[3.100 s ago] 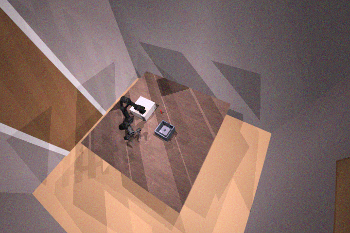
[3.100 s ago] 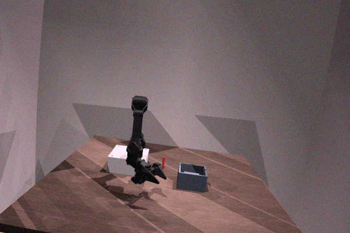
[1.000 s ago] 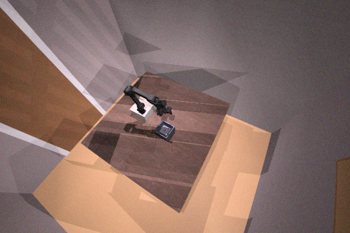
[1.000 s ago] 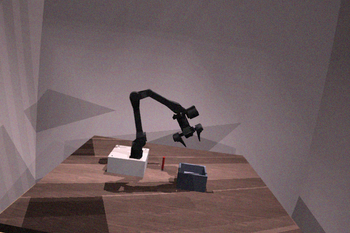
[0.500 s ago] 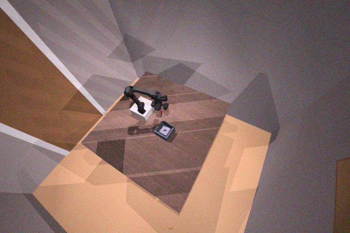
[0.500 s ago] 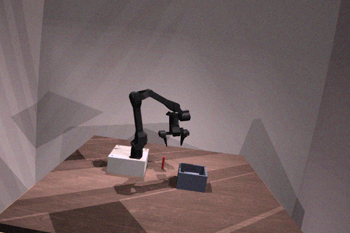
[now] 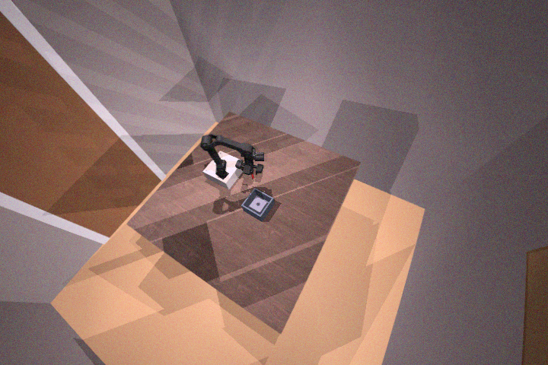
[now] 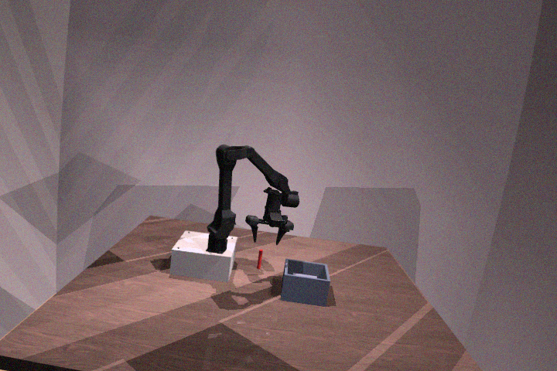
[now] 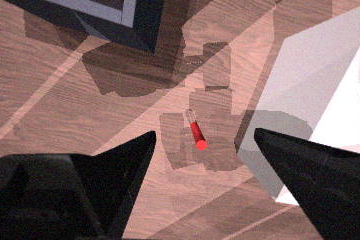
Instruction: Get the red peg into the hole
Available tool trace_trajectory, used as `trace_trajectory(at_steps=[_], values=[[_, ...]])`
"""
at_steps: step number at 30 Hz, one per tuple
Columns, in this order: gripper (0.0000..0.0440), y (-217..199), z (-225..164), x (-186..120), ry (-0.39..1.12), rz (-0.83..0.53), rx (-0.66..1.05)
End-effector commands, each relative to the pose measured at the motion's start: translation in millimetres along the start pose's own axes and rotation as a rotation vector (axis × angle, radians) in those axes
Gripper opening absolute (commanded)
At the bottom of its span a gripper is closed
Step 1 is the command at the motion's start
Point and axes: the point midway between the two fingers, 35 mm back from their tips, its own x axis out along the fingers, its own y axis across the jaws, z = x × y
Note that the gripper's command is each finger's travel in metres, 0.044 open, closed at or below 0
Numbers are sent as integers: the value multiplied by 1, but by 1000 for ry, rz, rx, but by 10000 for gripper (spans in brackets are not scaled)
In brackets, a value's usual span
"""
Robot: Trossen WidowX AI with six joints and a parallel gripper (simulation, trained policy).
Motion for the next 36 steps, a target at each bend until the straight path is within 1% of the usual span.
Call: trace_trajectory(at_steps=[1, 14, 16, 18, 20, 23, 29, 35, 36], values=[[440, 0, -3, 19, -11, -25, -10], [438, 7, -19, 73, 6, 27, -40], [435, 6, -21, 79, 9, 33, -45], [423, 4, -24, 84, 12, 35, -51], [392, 2, -26, 89, 17, 33, -54], [331, -1, -28, 95, 26, 23, -53], [177, -5, -32, 101, 59, -5, -57], [21, -2, -35, 100, 103, -23, -76], [0, -1, -35, 99, 110, -27, -79]])
